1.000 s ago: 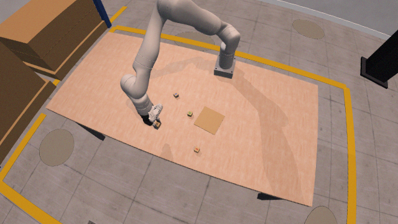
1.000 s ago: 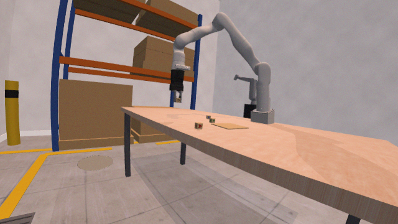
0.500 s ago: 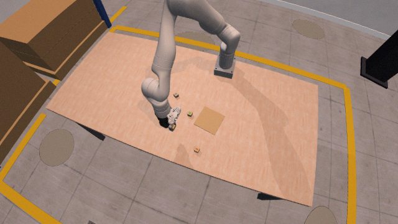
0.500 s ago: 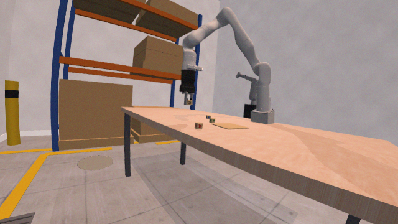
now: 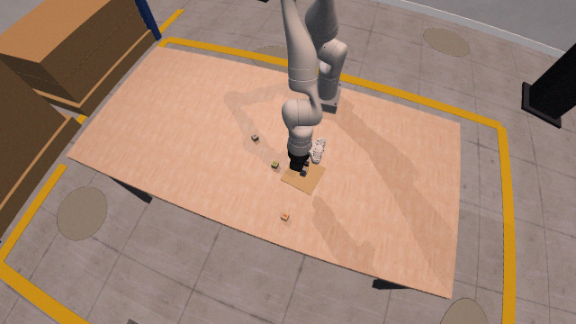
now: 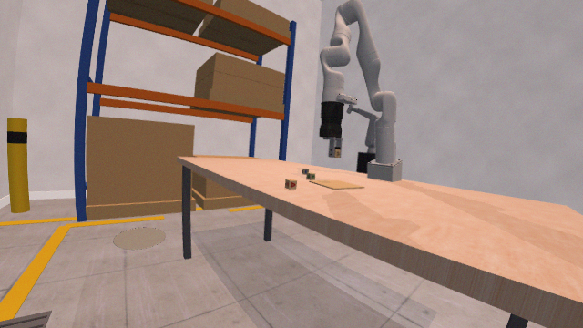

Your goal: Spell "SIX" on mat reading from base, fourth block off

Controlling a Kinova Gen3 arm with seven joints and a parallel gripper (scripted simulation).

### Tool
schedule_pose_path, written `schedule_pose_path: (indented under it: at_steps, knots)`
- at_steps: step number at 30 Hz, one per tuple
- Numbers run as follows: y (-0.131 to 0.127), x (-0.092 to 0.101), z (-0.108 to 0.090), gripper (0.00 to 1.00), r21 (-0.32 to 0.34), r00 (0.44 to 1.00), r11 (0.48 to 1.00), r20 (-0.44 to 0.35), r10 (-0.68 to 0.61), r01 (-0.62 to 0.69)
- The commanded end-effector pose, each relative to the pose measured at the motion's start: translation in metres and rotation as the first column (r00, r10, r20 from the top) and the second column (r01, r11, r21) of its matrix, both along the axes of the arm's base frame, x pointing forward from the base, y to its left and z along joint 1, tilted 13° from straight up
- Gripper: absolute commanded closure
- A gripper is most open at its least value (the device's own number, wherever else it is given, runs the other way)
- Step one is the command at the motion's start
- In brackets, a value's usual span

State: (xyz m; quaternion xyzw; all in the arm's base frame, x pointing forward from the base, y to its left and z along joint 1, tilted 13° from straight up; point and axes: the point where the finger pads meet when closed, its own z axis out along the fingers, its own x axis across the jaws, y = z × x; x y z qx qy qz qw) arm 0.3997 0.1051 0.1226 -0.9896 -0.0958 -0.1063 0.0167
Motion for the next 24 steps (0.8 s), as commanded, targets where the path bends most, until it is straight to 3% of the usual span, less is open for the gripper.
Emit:
schedule_pose_path:
  at_steps: [1,7,24]
  knots:
    - [0.013,-0.018,0.004,0.51,-0.005,0.999,0.999,0.015,0.032,-0.032]
    - [0.022,-0.041,0.001,0.51,-0.004,0.999,0.999,0.016,0.045,-0.045]
    - [0.023,-0.043,0.001,0.51,-0.004,0.999,0.999,0.016,0.046,-0.046]
